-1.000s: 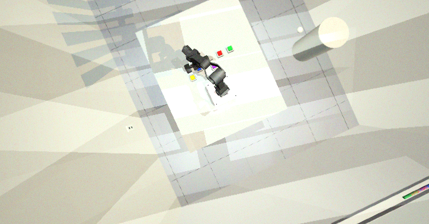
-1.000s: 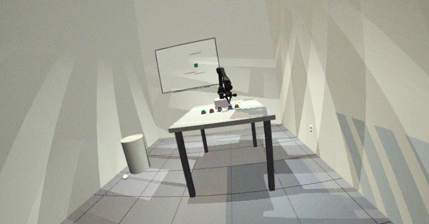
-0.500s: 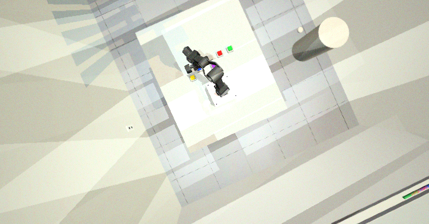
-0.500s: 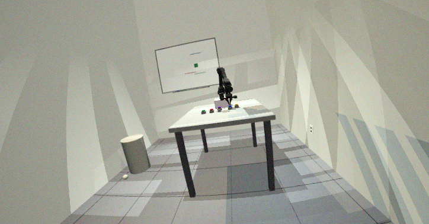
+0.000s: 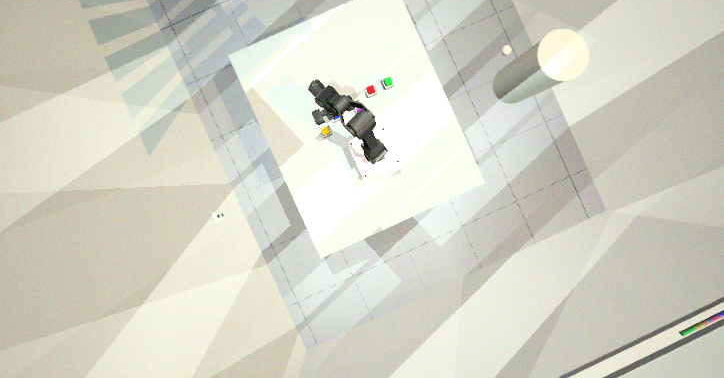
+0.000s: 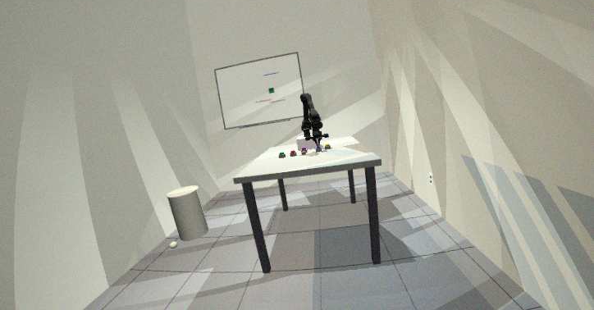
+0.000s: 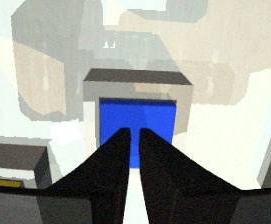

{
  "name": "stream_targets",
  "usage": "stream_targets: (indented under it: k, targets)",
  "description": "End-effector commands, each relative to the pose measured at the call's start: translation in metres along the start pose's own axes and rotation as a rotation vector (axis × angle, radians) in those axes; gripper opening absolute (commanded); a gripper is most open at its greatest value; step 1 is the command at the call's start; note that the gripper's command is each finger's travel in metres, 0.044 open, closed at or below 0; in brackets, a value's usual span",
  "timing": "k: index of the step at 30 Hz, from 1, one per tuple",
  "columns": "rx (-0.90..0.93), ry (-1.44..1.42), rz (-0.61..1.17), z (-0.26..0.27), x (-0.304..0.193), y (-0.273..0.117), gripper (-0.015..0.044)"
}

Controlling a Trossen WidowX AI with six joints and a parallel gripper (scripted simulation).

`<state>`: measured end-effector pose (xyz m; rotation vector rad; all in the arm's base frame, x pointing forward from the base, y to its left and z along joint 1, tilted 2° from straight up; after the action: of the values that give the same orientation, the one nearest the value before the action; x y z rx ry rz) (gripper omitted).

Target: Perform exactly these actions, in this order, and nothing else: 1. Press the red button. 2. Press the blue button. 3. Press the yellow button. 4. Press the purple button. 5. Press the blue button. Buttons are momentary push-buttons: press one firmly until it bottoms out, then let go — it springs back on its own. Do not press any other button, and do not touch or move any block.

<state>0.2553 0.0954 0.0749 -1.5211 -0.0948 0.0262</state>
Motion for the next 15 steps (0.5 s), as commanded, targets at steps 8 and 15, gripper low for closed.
stream_targets:
  k: [8,15]
  targets:
    - [-0.005,0.004,0.002,0.0,0.0,0.001,0.002]
    - [-0.005,0.004,0.001,0.0,0.0,-0.034,0.002]
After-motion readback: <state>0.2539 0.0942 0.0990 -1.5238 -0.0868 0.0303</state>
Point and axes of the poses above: the point midway between the two fingers, 35 mm back from their tips, its own y axis out along the fingers, its own z axis across the jaws, x = y × z, the point moved 10 cm from there along -y, back along the fingers, and after that the axes turned 3 degrees about -y, right-handed, at the moved point
